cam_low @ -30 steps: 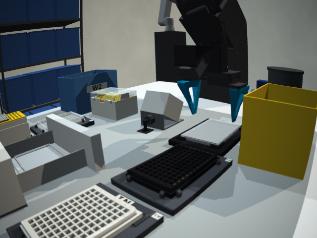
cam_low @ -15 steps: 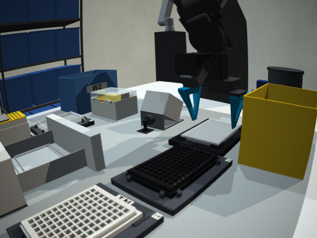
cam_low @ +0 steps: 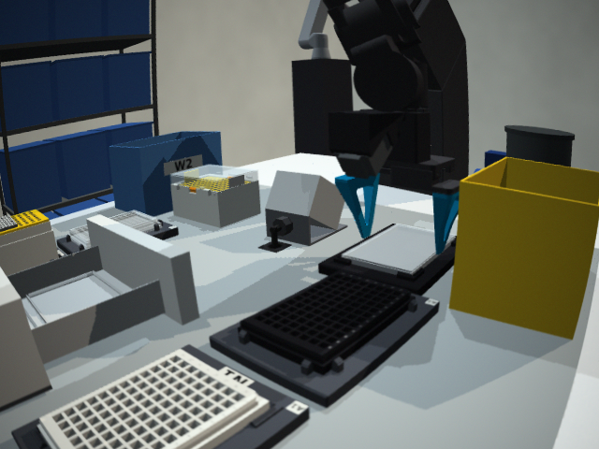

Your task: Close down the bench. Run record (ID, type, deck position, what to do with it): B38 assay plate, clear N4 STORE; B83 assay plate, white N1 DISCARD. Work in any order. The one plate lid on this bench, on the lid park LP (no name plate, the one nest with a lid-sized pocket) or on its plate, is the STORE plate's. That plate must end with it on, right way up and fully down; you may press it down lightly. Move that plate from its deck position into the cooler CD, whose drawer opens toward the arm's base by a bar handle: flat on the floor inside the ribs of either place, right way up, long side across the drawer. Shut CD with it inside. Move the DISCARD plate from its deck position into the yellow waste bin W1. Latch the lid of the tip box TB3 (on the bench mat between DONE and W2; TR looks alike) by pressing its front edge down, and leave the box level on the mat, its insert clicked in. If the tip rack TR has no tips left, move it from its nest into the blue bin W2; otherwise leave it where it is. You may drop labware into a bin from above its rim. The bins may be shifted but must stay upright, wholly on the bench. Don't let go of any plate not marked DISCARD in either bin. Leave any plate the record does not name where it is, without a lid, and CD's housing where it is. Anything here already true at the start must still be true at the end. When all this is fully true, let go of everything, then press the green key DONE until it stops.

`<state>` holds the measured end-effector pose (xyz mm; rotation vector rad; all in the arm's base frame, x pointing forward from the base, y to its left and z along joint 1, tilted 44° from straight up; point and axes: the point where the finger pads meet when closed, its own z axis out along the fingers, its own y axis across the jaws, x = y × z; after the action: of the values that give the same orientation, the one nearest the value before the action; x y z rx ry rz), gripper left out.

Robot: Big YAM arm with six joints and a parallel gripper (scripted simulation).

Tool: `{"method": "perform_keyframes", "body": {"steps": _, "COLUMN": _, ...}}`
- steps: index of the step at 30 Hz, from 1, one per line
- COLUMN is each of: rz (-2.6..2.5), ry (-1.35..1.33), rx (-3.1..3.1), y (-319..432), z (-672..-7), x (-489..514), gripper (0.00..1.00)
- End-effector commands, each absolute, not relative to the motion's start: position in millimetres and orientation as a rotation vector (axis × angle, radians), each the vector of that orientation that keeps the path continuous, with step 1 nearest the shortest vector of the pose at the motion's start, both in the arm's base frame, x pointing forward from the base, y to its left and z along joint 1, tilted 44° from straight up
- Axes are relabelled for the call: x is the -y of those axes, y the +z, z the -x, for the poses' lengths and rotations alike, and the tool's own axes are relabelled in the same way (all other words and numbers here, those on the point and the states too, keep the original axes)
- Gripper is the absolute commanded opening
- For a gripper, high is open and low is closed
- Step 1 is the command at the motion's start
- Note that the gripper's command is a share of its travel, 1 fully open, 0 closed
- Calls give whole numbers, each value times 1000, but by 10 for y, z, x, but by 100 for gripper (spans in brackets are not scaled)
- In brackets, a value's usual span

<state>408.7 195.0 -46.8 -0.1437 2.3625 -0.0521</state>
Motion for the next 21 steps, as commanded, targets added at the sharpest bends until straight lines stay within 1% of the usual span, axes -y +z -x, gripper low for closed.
{"method": "perform_keyframes", "body": {"steps": 1, "rz": 152, "ry": -63, "rx": -2368, "y": -555, "z": -4127, "x": -1912, "gripper": 100}}
{"method": "perform_keyframes", "body": {"steps": 21, "rz": 166, "ry": -71, "rx": -2384, "y": -626, "z": -4075, "x": -1905, "gripper": 100}}
